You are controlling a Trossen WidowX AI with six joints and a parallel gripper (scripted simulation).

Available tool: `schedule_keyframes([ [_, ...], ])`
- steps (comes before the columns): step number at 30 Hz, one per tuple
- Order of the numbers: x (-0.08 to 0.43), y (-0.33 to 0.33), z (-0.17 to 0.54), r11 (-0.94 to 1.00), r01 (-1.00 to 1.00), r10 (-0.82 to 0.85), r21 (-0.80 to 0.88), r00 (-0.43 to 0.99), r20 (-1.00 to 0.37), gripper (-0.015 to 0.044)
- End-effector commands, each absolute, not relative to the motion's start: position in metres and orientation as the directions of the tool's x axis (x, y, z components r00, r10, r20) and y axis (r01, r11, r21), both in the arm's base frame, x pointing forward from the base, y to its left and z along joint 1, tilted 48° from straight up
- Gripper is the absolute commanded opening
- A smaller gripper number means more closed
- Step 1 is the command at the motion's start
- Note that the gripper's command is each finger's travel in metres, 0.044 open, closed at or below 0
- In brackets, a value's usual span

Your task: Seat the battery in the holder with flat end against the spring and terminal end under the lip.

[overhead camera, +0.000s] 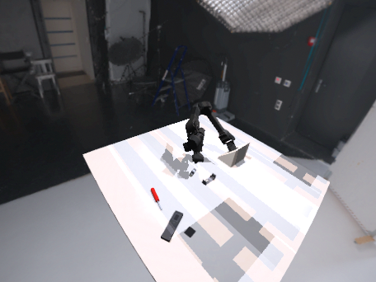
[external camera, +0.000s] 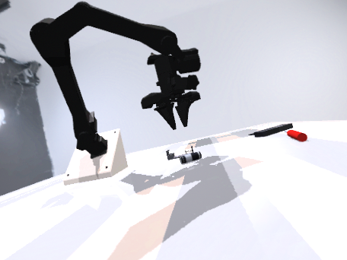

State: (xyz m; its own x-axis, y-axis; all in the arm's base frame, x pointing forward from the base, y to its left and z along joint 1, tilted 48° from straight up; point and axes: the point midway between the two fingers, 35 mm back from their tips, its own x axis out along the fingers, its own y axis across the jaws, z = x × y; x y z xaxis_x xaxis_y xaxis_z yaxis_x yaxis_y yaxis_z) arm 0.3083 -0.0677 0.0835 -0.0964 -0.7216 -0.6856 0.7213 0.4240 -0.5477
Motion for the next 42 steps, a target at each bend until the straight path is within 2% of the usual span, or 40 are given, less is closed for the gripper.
schedule_keyframes([
  [1,0.31,-0.085,0.066,0.626,0.298,-0.728,-0.721,-0.108,-0.677,0.0234],
  [7,0.313,-0.1,0.05,0.682,-0.202,-0.729,-0.703,-0.11,-0.676,0.0234],
  [9,0.313,-0.102,0.049,0.678,-0.257,-0.729,-0.689,-0.111,-0.676,0.0234],
  [42,0.311,-0.121,0.03,0.678,-0.257,-0.729,-0.689,-0.11,-0.676,0.0234],
])
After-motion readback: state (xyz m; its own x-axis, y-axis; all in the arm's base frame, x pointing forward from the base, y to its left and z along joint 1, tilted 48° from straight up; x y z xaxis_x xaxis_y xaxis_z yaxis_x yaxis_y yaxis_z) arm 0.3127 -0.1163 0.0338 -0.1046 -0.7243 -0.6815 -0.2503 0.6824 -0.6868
